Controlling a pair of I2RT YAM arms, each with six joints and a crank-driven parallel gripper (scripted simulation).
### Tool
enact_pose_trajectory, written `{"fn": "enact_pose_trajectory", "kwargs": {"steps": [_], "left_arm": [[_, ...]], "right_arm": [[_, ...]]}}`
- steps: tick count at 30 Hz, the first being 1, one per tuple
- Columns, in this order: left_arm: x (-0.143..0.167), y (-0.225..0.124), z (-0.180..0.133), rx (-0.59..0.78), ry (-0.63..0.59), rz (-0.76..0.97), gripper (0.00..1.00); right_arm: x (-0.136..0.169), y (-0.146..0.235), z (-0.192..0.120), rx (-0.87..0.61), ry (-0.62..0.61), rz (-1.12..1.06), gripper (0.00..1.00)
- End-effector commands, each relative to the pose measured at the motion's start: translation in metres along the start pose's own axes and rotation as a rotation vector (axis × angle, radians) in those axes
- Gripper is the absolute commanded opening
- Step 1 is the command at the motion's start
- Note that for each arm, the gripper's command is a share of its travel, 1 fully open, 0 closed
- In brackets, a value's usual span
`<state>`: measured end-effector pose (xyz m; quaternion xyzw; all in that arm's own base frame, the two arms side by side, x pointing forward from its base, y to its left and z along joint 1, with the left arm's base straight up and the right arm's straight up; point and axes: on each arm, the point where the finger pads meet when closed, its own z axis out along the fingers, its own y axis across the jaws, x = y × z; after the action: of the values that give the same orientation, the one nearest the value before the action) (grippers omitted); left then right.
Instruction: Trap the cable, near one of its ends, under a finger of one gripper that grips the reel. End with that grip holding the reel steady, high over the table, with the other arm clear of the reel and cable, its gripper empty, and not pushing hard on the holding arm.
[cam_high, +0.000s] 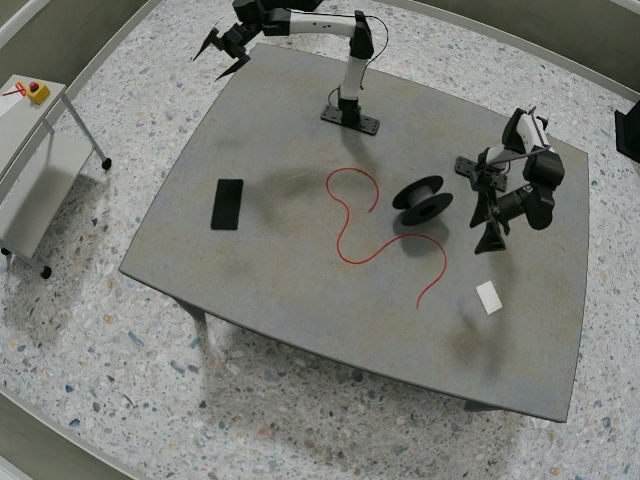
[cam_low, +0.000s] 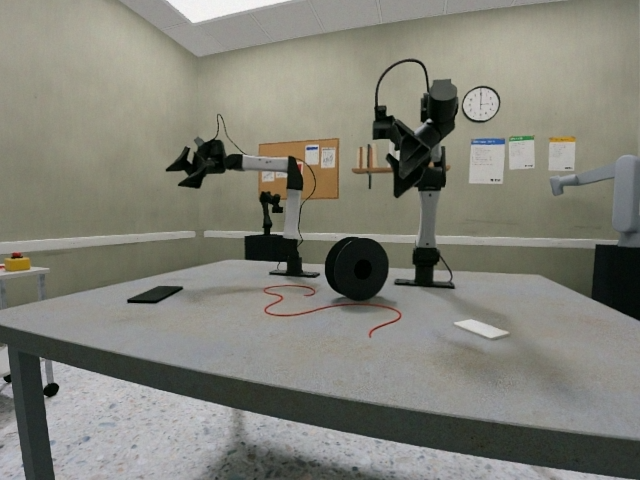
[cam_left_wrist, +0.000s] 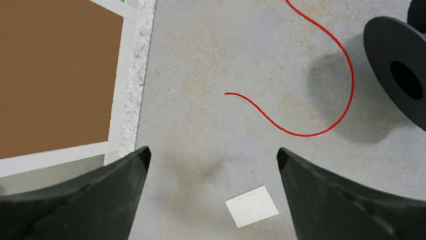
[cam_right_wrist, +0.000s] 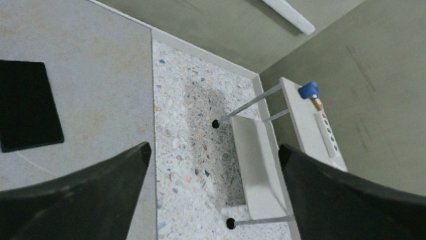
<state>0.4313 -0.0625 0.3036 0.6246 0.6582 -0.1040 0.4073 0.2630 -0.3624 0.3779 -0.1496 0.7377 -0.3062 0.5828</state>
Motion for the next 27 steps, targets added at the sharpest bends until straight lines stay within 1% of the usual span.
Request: {"fn": "enact_pose_trajectory", "kwargs": {"steps": [1,18,23,27], "left_arm": [[-0.004,0.001,-0.004,-0.013,-0.005,0.011,1.00],[-0.004,0.001,-0.004,-0.013,-0.005,0.011,1.00],[-0.017,0.001,-0.006,-0.038,-0.024,0.000,1.00],[-0.037,-0.010,0.000,-0.039,-0.054,-0.029,1.00]], "right_arm": [[-0.008,-0.004,-0.002,0.010,-0.011,-0.018,1.00],[-0.008,-0.004,-0.002,0.010,-0.011,-0.018,1.00],[-0.008,0.014,-0.006,-0.045,-0.015,-0.016,1.00],[-0.009,0.038,-0.010,-0.117,-0.021,-0.021,1.00]]}}
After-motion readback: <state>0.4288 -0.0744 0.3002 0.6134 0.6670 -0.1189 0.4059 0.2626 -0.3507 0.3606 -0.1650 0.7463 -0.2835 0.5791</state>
